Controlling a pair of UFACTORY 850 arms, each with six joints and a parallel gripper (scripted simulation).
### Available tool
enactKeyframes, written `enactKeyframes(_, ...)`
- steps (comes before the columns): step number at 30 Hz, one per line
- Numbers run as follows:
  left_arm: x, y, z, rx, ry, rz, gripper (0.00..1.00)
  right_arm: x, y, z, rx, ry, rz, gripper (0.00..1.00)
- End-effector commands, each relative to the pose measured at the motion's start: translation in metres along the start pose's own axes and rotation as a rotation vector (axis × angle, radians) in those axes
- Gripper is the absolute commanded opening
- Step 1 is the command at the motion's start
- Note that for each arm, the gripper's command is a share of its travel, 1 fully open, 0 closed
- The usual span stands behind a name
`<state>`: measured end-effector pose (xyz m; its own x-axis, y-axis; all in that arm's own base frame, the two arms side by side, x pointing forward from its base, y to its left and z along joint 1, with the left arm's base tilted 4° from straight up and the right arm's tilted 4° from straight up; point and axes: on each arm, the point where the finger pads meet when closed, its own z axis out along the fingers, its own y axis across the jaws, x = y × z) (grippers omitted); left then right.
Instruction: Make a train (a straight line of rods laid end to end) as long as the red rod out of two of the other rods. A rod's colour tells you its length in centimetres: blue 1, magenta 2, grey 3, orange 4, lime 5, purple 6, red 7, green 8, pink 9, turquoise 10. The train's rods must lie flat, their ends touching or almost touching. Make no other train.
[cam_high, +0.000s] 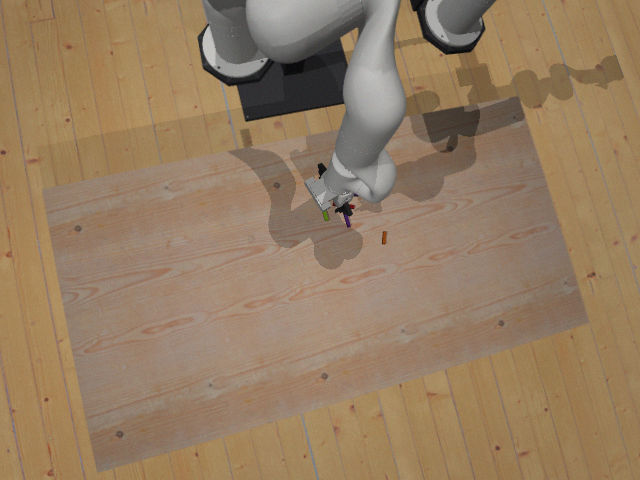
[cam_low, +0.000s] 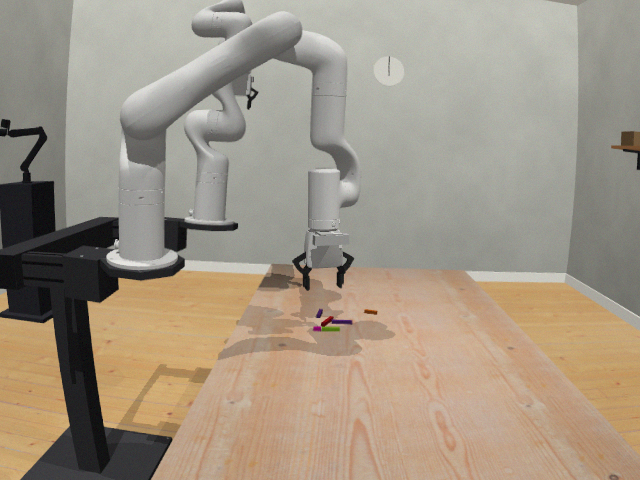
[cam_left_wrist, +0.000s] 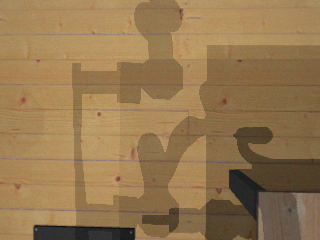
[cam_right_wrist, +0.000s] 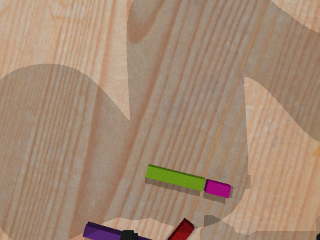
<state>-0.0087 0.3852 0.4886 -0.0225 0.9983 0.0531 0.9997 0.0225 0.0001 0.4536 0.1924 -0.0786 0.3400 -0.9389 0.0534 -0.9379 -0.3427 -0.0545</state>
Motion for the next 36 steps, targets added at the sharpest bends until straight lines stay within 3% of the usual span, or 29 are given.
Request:
enactKeyframes(1,0.000,0.000,-0.001,0.000,0.002,0.000,1.00,0.001,-0.003,0.003,-0.029,0.017,0.164,1.00)
enactKeyframes(23,0.000,0.000,-0.001,0.000,0.002,0.000,1.00,0.006,-0.010,0.015,-0.025,0.024,0.692,1.00)
enactKeyframes(24,0.000,0.000,-0.001,0.000,0.002,0.000,1.00,0.007,-0.011,0.017,-0.024,0.025,0.771,1.00)
enactKeyframes(36,0.000,0.000,-0.001,0.000,0.002,0.000,1.00,0.010,-0.015,0.024,-0.021,0.030,1.088,1.00)
